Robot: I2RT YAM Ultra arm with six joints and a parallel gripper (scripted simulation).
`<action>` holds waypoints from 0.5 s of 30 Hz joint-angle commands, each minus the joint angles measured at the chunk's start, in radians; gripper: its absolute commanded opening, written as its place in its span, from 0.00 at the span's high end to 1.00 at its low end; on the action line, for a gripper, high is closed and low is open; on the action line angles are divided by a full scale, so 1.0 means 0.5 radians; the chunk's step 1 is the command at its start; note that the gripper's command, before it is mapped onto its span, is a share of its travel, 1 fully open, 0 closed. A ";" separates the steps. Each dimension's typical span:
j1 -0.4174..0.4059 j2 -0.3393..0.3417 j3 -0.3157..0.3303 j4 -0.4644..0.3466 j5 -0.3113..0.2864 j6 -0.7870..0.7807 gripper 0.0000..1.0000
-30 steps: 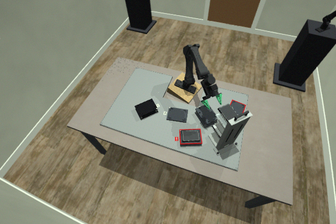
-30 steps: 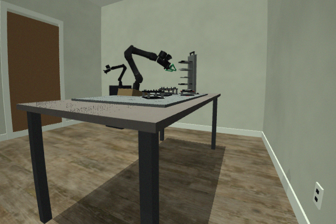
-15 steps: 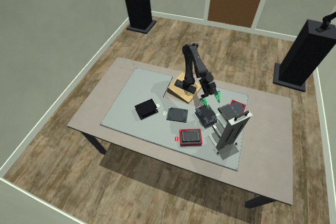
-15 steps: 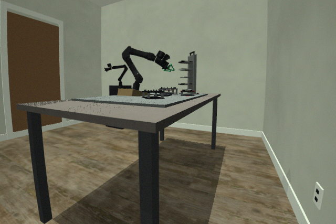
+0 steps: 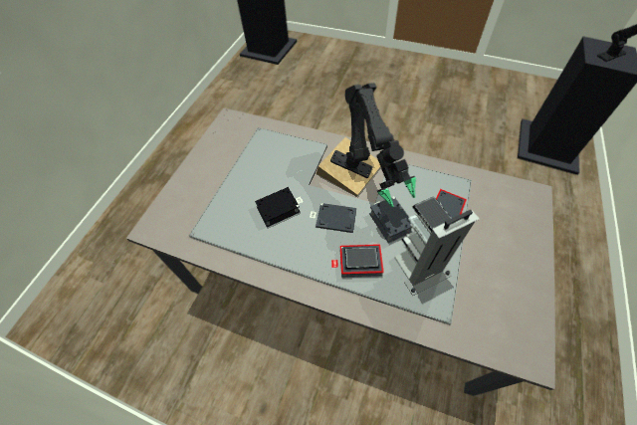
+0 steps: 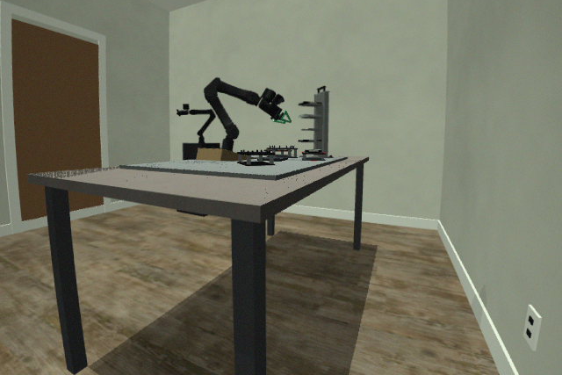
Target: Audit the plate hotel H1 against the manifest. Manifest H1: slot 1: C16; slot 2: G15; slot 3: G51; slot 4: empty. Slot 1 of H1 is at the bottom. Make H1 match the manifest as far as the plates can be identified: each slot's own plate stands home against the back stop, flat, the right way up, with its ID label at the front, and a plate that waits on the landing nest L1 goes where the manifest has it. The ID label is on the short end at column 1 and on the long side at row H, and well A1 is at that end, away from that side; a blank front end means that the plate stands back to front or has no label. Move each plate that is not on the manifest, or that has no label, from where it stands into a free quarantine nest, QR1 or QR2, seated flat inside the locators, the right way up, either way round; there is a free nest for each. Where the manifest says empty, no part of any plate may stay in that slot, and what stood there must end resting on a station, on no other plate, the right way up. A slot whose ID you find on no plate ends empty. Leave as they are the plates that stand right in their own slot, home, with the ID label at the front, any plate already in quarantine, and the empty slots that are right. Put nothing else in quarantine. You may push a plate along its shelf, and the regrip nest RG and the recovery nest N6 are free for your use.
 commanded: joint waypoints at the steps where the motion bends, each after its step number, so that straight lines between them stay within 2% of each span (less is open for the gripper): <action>1: 0.029 0.027 -0.055 0.113 0.023 0.013 0.00; 11: 0.056 0.044 -0.176 0.257 0.049 0.021 0.00; 13: 0.056 0.044 -0.176 0.257 0.049 0.021 0.00; 14: 0.053 -0.015 -0.111 0.270 0.051 0.022 0.00; 15: 0.061 0.007 -0.159 0.286 0.053 0.023 0.00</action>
